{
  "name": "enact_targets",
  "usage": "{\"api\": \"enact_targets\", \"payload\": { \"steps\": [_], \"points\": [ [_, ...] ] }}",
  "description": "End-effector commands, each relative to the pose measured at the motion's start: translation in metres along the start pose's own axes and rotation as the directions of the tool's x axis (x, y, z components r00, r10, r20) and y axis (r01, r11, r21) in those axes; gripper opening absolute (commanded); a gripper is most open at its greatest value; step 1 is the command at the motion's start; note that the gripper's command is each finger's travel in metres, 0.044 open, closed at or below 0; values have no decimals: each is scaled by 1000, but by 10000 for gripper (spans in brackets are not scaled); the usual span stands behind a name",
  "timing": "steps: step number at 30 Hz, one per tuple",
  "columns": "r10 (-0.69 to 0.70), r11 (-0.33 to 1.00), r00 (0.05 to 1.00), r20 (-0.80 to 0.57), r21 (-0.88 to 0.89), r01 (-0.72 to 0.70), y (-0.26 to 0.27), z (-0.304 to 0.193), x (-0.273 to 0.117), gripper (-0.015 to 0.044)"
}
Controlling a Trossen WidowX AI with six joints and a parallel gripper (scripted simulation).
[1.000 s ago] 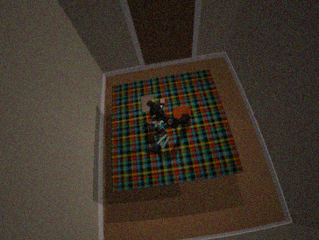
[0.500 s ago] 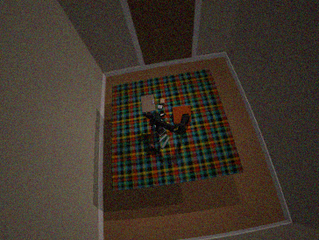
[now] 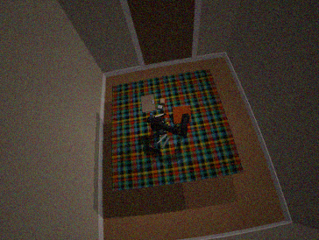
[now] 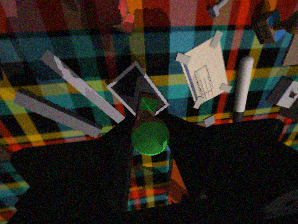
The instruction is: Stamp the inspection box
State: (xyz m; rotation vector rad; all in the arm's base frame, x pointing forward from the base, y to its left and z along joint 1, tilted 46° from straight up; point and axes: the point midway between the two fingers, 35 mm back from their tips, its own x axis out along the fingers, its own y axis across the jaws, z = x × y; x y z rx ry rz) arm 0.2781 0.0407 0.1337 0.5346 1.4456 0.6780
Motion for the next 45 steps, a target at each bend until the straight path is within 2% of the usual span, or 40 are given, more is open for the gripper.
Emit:
{"api": "enact_targets", "payload": {
  "steps": [1,45],
  "points": [
    [4,1000,1000,0,5,-4,1,-1,3,0],
    [4,1000,1000,1,1,-4,2,0,32,0]
  ]
}}
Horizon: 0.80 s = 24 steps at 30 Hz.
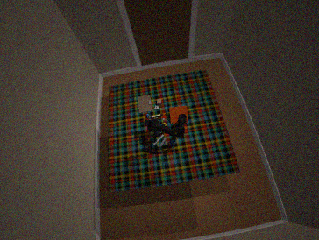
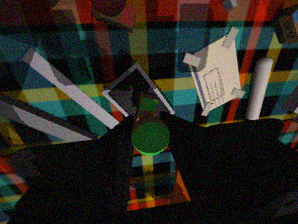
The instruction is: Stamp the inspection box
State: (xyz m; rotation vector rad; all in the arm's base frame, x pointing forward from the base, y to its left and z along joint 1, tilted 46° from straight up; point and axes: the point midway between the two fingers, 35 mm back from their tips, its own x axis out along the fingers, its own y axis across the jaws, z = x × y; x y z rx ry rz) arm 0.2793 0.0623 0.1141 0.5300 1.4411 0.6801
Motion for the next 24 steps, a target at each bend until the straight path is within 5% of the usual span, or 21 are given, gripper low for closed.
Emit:
{"api": "enact_targets", "payload": {
  "steps": [1,24],
  "points": [
    [5,1000,1000,-2,6,-5,1,-1,4,0],
    [7,1000,1000,-2,4,-7,2,-2,19,0]
  ]
}}
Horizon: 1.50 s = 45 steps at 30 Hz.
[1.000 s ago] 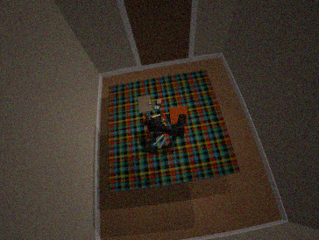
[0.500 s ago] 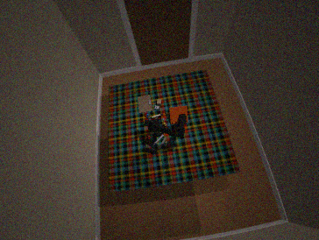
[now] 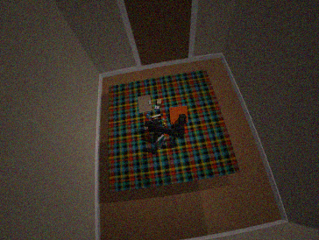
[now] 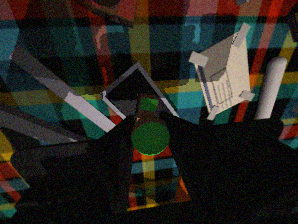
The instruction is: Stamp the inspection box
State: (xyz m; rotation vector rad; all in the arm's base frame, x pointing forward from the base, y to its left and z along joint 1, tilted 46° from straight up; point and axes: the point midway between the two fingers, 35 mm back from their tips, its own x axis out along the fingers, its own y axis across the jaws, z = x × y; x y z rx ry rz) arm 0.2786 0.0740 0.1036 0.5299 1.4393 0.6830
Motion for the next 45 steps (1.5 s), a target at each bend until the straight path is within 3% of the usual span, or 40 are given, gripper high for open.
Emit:
{"api": "enact_targets", "payload": {
  "steps": [1,45],
  "points": [
    [5,1000,1000,-2,6,-5,1,-1,4,0],
    [6,1000,1000,-2,-1,-6,1,-2,12,0]
  ]
}}
